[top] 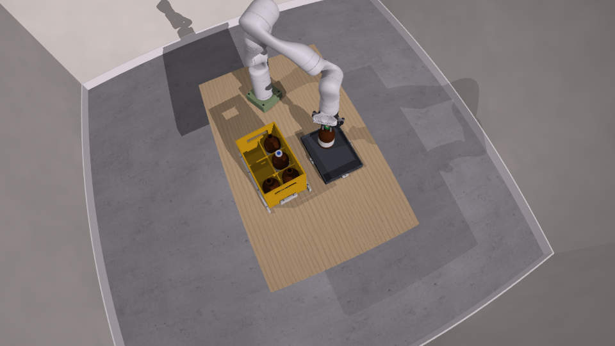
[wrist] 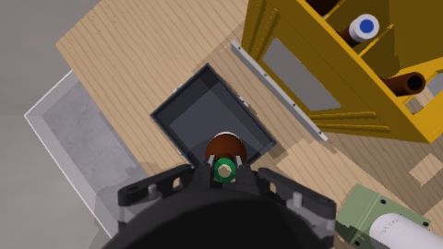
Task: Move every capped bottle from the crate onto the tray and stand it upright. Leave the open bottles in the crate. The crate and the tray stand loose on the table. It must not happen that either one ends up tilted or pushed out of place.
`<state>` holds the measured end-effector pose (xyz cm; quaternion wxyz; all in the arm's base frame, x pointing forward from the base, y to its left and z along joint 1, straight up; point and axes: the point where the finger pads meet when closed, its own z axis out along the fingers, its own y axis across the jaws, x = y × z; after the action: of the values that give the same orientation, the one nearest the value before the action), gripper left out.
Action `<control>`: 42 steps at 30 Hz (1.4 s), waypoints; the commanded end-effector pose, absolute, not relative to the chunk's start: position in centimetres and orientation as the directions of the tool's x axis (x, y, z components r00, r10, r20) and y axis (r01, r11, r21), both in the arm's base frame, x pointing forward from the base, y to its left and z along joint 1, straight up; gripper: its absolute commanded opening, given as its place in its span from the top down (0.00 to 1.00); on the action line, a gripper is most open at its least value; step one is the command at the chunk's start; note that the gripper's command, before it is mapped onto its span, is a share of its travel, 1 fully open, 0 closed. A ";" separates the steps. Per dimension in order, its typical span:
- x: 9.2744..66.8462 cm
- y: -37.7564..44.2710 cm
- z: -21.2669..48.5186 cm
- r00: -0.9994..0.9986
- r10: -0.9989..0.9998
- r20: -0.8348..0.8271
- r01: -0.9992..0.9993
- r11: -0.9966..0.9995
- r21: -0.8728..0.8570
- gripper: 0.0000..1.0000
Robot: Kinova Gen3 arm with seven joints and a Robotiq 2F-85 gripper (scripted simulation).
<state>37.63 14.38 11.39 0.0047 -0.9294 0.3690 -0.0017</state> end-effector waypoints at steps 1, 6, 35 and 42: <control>37.7 14.3 11.3 0.727 -0.687 0.002 -0.687 -0.727 -0.011 1.00; 37.7 14.2 11.2 0.726 -0.687 0.004 -0.687 -0.726 -0.010 1.00; 37.7 14.4 11.4 0.727 -0.686 0.001 -0.686 -0.727 -0.012 0.00; 37.7 14.4 11.4 0.727 -0.686 0.001 -0.686 -0.727 -0.012 0.00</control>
<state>37.64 14.35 11.35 0.0049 -0.9294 0.3691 -0.0020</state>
